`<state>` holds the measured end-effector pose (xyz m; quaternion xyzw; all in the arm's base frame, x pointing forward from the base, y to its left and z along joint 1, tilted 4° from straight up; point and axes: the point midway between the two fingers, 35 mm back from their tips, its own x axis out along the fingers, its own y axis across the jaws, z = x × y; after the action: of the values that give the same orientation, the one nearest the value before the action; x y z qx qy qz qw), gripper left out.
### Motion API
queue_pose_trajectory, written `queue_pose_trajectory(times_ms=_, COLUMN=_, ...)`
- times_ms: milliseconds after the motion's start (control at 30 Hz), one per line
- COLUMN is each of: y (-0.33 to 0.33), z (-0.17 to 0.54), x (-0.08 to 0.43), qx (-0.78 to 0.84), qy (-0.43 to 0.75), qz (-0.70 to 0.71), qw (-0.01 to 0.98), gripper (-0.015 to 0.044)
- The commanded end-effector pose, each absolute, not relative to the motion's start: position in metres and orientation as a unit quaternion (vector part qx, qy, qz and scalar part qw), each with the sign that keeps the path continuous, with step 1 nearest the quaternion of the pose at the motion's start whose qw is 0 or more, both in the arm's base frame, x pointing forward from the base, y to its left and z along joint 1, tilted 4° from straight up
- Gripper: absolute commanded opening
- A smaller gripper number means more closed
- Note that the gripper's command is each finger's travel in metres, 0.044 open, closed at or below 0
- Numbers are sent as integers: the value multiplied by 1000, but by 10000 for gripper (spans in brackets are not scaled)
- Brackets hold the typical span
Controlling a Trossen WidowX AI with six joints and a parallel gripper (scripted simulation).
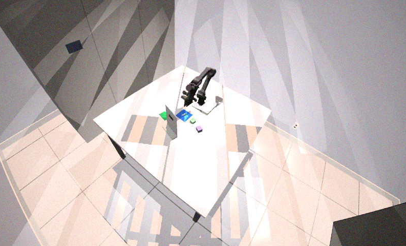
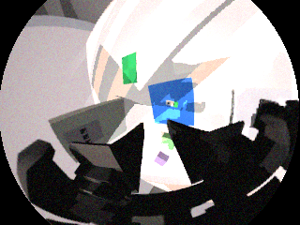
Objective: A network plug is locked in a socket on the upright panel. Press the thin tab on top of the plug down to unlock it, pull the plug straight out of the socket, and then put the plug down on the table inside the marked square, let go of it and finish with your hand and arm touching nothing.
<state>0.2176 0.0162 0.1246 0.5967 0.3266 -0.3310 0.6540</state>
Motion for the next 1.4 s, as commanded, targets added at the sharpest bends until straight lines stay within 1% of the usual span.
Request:
queue_pose_trajectory(times_ms=0, y=16, z=131, x=217, qx=599, qy=323, qz=-331, qw=654, gripper=156)
queue_pose_trajectory(times_ms=267, y=17, z=136, x=216, qx=597, qy=327, qz=-331, qw=654, gripper=156)
queue_pose_trajectory(times_ms=1367, y=23, z=228, x=217, qx=598, qy=324, qz=-331, qw=654, gripper=156)
